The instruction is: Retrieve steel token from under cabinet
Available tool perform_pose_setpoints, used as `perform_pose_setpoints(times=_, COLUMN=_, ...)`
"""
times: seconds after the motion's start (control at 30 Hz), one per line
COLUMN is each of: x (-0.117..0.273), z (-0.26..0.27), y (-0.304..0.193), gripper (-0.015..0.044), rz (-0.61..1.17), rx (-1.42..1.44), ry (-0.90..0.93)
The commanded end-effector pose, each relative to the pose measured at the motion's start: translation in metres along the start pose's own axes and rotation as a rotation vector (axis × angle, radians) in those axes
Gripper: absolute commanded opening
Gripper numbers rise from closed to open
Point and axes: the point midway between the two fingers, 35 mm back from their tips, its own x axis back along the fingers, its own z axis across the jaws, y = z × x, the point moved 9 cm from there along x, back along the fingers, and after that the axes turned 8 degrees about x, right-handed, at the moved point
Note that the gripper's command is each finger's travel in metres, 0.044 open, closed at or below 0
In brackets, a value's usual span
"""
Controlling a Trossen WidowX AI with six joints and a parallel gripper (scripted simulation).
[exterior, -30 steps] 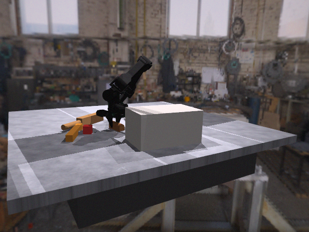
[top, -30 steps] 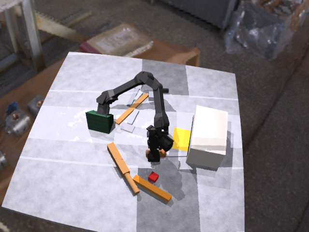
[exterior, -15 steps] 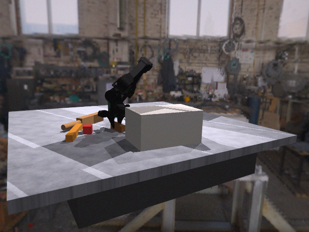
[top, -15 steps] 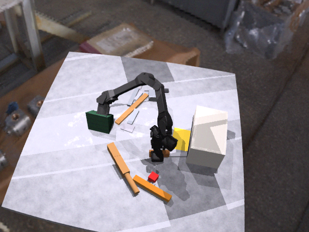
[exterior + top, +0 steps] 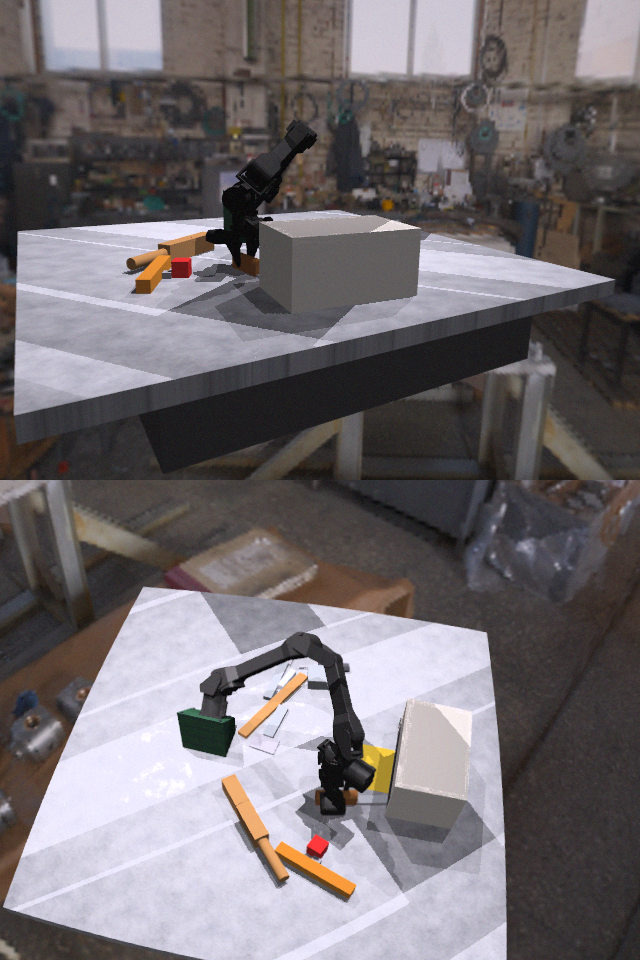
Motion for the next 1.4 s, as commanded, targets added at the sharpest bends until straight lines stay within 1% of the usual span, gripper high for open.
perform_pose_setpoints(times=0.0, x=0.000, z=-0.001, y=0.007, gripper=0.0000, rz=-0.001, rx=0.000, ry=-0.003)
perform_pose_setpoints(times=1.37, x=0.000, z=-0.006, y=0.048, gripper=0.0000, rz=-0.003, rx=0.001, ry=-0.002)
